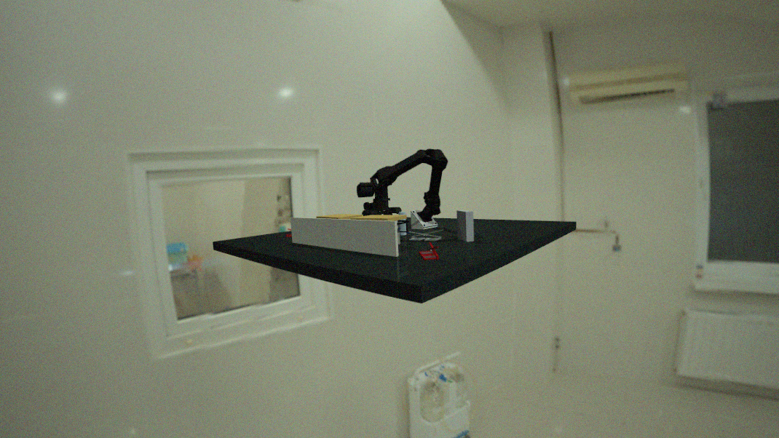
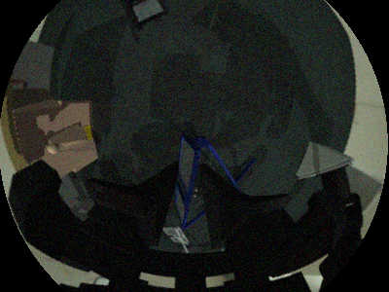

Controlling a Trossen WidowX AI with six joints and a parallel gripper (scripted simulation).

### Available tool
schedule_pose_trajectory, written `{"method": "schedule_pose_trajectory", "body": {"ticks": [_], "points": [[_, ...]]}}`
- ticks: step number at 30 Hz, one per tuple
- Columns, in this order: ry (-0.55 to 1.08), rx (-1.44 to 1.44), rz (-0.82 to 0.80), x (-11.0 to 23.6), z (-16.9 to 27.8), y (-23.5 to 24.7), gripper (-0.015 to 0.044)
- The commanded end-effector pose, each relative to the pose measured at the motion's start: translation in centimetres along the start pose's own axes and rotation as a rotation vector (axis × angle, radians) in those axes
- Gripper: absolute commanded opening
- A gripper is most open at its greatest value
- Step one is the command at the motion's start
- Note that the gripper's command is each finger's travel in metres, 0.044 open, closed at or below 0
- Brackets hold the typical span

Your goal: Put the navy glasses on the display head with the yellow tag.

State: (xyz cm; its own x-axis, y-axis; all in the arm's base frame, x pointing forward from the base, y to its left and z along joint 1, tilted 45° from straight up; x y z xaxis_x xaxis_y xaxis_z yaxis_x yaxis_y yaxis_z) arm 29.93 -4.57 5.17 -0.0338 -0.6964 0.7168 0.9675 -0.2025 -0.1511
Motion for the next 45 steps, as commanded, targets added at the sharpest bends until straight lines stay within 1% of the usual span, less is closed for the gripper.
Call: {"method": "schedule_pose_trajectory", "body": {"ticks": [1, 6, 24, 29, 33, 45], "points": [[0.004, -0.007, -0.003, -0.1, -0.1, 0.0, 0.0120], [0.004, -0.007, -0.003, -0.1, -0.1, -0.3, 0.0120], [0.001, -0.004, 0.000, -0.1, -0.1, -0.2, 0.0000], [0.001, -0.004, 0.000, 0.0, -0.1, -0.2, 0.0000], [-0.001, -0.004, -0.001, 1.2, -0.2, 0.0, 0.0000], [-0.003, -0.007, -0.003, 7.5, -0.2, 0.4, 0.0000]]}}
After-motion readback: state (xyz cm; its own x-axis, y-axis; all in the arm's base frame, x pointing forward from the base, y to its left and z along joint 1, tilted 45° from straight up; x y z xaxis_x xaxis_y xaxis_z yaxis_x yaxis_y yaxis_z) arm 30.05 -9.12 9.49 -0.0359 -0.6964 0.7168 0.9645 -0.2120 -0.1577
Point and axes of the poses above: the point midway between the two fingers, 35 mm back from their tips, its own x axis back along the fingers, its own y axis across the jaws, z = x × y, the point moved 6 cm from there along x, back along the fingers, and after that the axes turned 12 degrees about -x, right-handed, at the moved point
